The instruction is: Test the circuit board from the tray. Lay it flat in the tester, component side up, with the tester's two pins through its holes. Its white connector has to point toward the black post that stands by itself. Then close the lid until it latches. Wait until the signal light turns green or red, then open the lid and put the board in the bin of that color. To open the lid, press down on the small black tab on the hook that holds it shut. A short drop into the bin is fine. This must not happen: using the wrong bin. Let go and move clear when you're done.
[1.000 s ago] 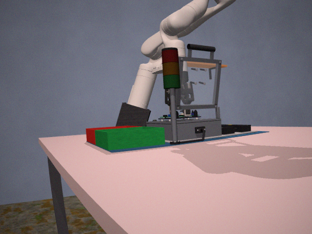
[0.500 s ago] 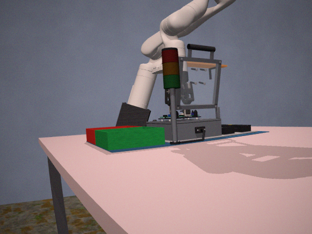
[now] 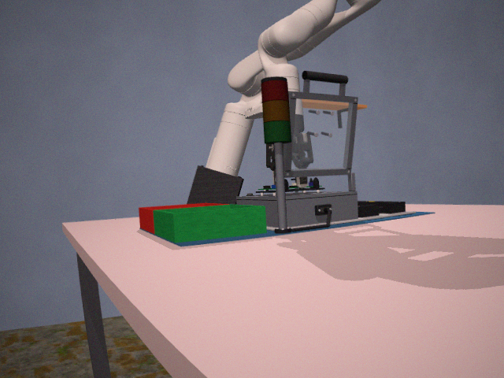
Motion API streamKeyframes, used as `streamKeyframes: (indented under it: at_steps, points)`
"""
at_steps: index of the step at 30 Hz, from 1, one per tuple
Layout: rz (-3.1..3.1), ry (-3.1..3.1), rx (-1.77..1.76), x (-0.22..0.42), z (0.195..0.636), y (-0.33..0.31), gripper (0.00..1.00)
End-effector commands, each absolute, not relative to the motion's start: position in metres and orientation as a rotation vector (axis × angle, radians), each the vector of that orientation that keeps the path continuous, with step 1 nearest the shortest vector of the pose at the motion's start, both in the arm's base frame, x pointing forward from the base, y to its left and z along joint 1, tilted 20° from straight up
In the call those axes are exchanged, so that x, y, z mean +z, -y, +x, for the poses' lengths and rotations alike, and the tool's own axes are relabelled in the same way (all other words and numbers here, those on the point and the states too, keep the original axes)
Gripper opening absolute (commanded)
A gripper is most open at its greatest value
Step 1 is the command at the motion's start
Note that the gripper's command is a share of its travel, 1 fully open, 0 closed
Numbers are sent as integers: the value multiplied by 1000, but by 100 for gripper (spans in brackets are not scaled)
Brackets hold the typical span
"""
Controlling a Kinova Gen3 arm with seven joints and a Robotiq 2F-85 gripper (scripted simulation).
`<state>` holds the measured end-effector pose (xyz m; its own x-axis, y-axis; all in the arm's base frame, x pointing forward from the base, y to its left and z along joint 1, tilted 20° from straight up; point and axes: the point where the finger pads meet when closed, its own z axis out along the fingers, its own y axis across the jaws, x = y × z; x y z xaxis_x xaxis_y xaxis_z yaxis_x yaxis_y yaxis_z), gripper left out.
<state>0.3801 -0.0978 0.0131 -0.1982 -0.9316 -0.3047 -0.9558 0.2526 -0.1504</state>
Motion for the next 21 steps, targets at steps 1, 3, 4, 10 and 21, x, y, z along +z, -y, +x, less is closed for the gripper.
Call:
streamKeyframes:
  at_steps: [1, 3, 4, 10, 21]
  points:
    - [-1733, -2203, 106, 18, 379, 100, 100]
    - [-1735, -2201, 105, 22, 378, 101, 100]
    - [-1736, -2202, 105, 24, 377, 101, 100]
    - [-1735, -2204, 108, 34, 375, 104, 100]
    - [-1734, -2200, 103, 81, 366, 117, 100]
